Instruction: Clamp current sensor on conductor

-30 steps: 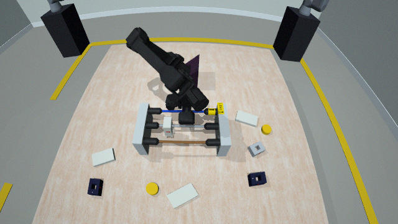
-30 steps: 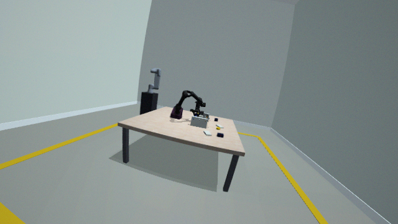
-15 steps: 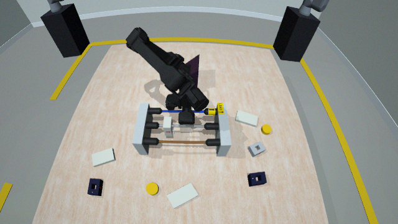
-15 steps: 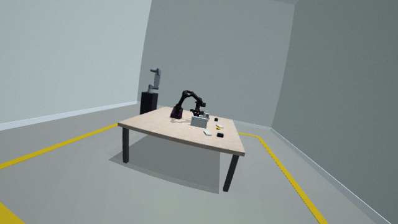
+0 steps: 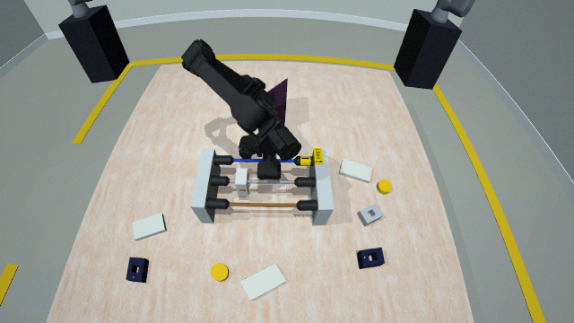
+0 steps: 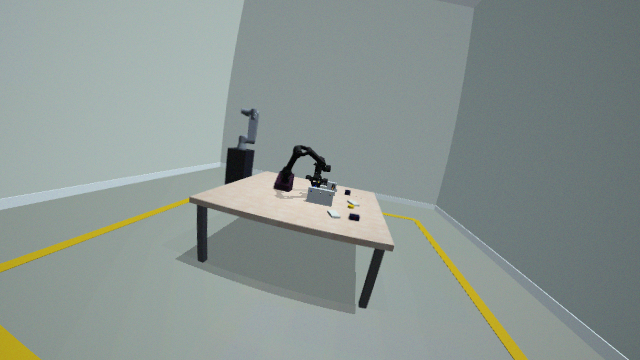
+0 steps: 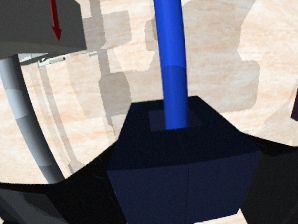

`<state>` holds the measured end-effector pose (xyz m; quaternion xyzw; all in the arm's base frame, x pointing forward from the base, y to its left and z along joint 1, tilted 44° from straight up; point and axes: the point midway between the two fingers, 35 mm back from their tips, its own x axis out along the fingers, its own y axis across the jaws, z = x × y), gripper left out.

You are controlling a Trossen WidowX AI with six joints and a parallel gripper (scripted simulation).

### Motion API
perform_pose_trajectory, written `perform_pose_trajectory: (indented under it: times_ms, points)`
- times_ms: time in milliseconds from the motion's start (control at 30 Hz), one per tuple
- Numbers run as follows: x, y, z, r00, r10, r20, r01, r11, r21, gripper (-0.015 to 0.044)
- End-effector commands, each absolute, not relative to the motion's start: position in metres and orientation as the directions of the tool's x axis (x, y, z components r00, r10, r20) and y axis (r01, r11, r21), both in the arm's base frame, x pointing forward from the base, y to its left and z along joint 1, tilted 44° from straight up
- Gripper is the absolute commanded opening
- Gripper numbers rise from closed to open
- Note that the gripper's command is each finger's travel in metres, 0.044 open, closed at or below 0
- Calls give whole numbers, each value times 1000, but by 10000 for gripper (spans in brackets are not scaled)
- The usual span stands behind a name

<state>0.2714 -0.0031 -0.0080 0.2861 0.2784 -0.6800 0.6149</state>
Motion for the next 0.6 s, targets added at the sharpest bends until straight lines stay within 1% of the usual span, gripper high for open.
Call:
perform_pose_trajectory:
  times_ms: [0, 33, 433, 567]
  points:
    - [272, -2, -7, -79, -678, -731, 996, -88, -26, 24]
    - [272, -2, -6, -78, -678, -731, 996, -88, -25, 0]
    - [271, -2, -7, -80, -678, -731, 996, -86, -29, 0]
    - [270, -2, -7, -44, -682, -731, 998, -62, -2, 0]
